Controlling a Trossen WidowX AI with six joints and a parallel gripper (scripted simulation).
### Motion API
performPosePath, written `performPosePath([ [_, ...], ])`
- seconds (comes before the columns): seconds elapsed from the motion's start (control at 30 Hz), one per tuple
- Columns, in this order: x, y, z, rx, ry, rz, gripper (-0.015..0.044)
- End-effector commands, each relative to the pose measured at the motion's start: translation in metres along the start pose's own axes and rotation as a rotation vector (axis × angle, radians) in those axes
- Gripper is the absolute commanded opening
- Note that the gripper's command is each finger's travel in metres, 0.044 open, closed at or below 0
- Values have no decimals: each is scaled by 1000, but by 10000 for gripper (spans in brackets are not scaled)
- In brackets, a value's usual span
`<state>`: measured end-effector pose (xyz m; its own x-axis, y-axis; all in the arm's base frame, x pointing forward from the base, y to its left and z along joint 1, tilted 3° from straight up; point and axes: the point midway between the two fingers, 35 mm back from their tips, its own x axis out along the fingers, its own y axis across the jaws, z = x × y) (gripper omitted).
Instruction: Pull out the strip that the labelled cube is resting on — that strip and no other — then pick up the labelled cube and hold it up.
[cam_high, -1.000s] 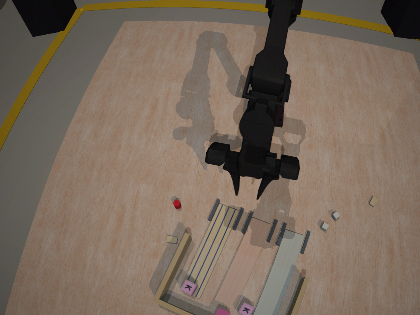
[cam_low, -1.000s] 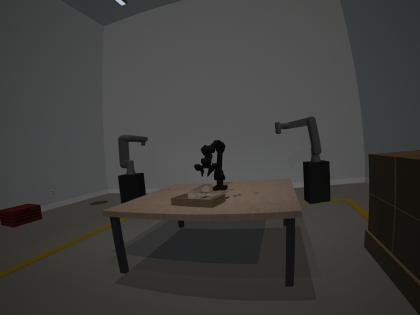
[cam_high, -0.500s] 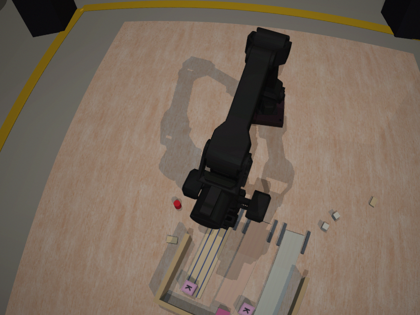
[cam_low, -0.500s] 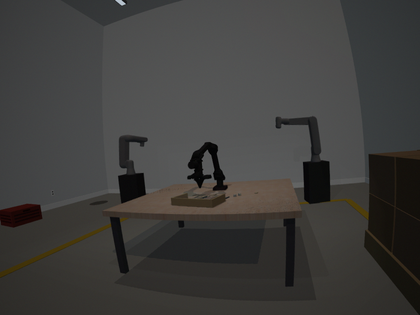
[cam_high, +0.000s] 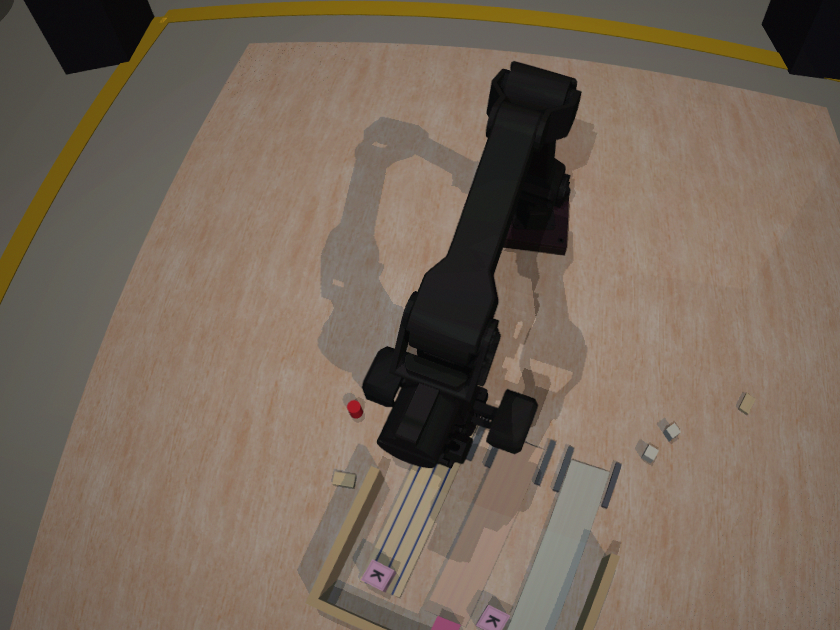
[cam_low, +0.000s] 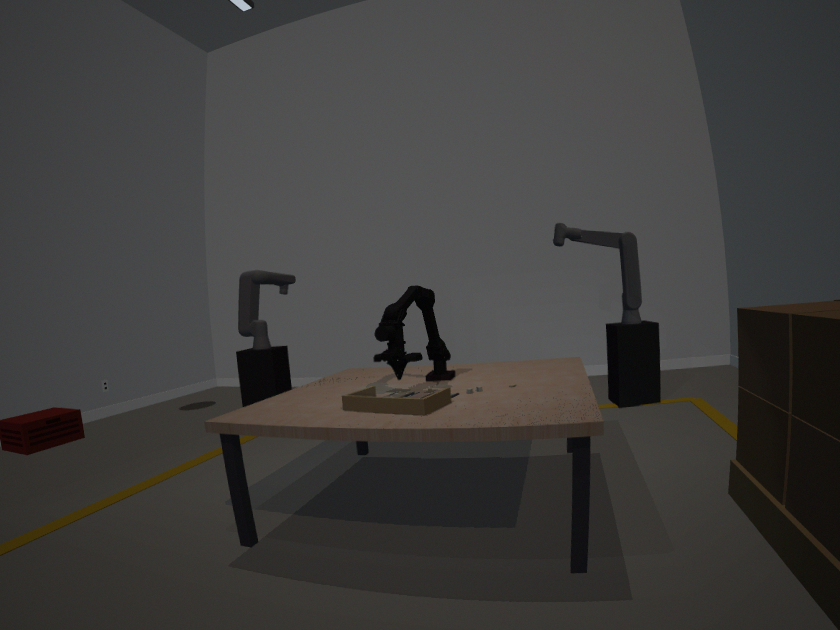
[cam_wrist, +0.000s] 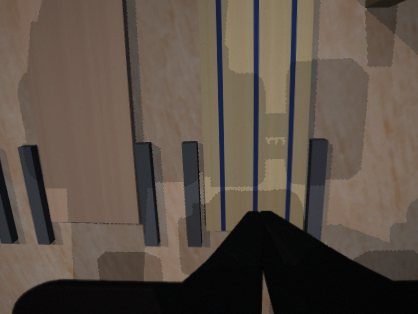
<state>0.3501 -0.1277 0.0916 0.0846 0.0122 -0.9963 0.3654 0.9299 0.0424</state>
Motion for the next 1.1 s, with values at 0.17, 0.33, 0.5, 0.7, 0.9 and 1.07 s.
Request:
performPosePath([
  [0.17,19,-1,-3,5,15,-3,0],
  [0.33,27,-1,-3,5,15,-3,0],
  [0.5,35,-2,-4,5,15,-3,0],
  [0.7,45,-3,-5,5,15,-3,0],
  [0.9,55,-3,-7,5,15,-3,0],
  [1.07,57,-4,-8,5,15,-3,0],
])
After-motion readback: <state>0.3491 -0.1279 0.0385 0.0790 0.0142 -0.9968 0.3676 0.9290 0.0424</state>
